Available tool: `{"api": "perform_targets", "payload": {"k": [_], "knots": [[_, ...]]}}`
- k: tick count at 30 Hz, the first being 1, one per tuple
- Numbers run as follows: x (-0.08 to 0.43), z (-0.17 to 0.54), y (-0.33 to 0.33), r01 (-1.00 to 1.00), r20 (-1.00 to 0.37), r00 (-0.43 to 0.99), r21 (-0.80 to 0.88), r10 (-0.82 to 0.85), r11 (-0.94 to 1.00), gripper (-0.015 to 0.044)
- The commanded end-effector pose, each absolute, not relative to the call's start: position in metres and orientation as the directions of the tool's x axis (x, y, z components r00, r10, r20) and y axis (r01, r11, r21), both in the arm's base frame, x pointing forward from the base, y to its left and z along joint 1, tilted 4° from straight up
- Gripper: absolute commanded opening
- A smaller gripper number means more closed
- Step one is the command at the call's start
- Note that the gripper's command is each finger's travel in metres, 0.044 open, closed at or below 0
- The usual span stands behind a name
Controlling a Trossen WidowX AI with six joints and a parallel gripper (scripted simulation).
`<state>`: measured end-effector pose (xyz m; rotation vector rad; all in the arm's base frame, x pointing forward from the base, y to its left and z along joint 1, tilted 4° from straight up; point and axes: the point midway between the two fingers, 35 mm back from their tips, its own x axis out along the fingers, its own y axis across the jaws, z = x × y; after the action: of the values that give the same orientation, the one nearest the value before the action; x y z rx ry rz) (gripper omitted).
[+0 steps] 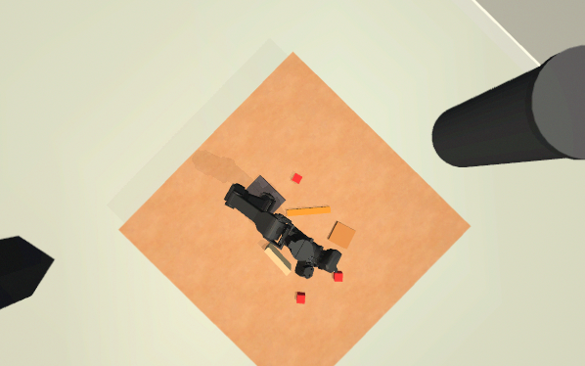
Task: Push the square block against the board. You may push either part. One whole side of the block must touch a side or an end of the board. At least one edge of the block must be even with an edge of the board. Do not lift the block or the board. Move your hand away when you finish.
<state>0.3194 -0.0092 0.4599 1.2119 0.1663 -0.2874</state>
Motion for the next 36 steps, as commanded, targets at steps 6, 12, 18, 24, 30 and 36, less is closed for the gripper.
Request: {"api": "perform_targets", "payload": {"k": [6, 12, 18, 24, 30, 36], "knots": [[0.342, 0.386, -0.065, 0.573, -0.515, 0.819, 0.765, -0.254, 0.293, 0.0000], [0.342, 0.337, -0.107, 0.725, -0.656, 0.687, 0.650, -0.312, 0.228, 0.0000], [0.331, 0.295, -0.146, 0.831, -0.764, 0.552, 0.536, -0.332, 0.148, 0.0000], [0.311, 0.256, -0.180, 0.905, -0.851, 0.416, 0.421, -0.319, 0.059, 0.0000], [0.285, 0.219, -0.208, 0.956, -0.918, 0.280, 0.294, -0.282, -0.009, 0.0000], [0.255, 0.184, -0.229, 0.981, -0.969, 0.142, 0.165, -0.202, -0.102, 0.0000]]}}
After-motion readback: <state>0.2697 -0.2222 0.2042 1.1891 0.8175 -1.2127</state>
